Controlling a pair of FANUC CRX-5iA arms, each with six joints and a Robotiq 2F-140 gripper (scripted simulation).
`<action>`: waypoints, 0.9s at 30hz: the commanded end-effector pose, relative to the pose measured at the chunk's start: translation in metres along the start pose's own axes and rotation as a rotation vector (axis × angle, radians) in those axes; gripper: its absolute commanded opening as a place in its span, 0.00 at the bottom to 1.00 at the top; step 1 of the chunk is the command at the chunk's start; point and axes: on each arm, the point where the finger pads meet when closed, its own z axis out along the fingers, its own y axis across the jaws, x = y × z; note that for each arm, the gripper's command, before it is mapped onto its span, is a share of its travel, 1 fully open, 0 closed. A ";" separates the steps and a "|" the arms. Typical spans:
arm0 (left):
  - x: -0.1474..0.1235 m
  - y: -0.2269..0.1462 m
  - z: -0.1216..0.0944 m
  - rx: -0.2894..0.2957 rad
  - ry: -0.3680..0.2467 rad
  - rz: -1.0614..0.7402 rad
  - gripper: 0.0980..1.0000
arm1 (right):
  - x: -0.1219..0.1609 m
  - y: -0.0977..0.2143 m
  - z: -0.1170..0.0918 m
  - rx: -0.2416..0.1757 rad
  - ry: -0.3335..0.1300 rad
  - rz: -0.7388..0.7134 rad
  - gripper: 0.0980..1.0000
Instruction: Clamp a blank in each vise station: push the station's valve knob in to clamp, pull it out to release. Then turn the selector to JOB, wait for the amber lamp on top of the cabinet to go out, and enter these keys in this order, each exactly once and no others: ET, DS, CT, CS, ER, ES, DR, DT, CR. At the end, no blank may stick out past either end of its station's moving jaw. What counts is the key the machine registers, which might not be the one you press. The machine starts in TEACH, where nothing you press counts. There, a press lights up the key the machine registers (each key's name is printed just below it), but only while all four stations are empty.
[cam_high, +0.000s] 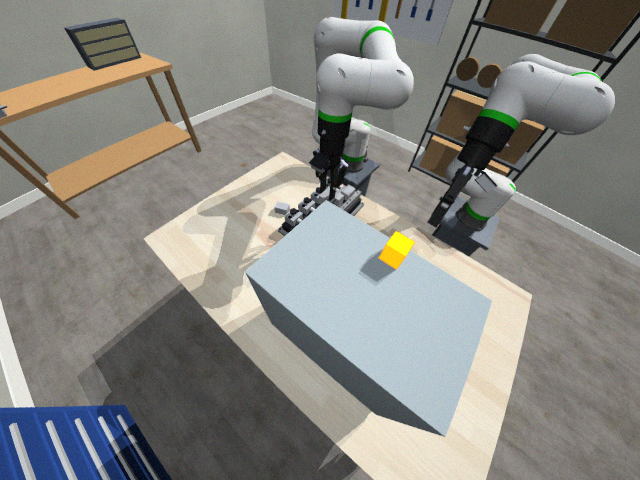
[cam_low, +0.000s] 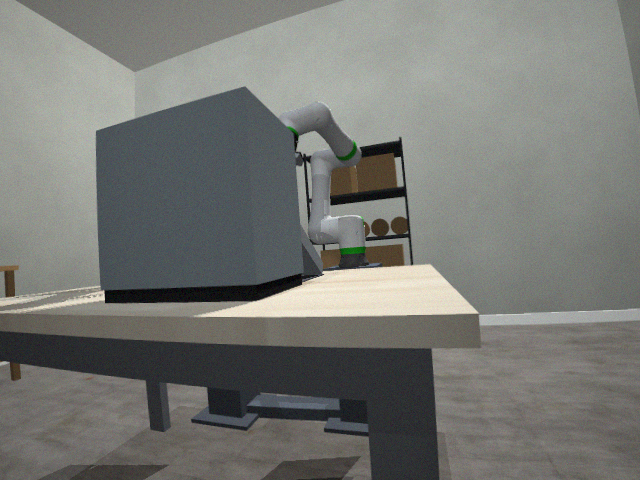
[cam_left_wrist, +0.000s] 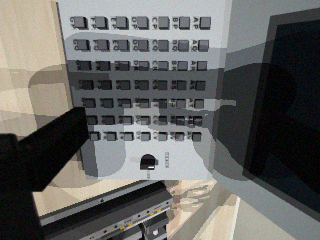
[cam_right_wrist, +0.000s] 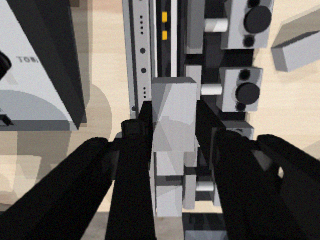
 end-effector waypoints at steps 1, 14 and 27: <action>0.000 0.001 -0.001 -0.002 -0.001 0.000 1.00 | 0.000 0.000 0.004 0.000 0.002 0.000 0.00; 0.000 0.001 -0.001 -0.002 -0.001 0.000 1.00 | 0.000 0.000 0.039 0.000 0.002 0.000 0.00; 0.000 0.001 -0.001 -0.002 -0.001 0.000 1.00 | 0.000 0.000 0.069 0.000 0.002 0.000 0.00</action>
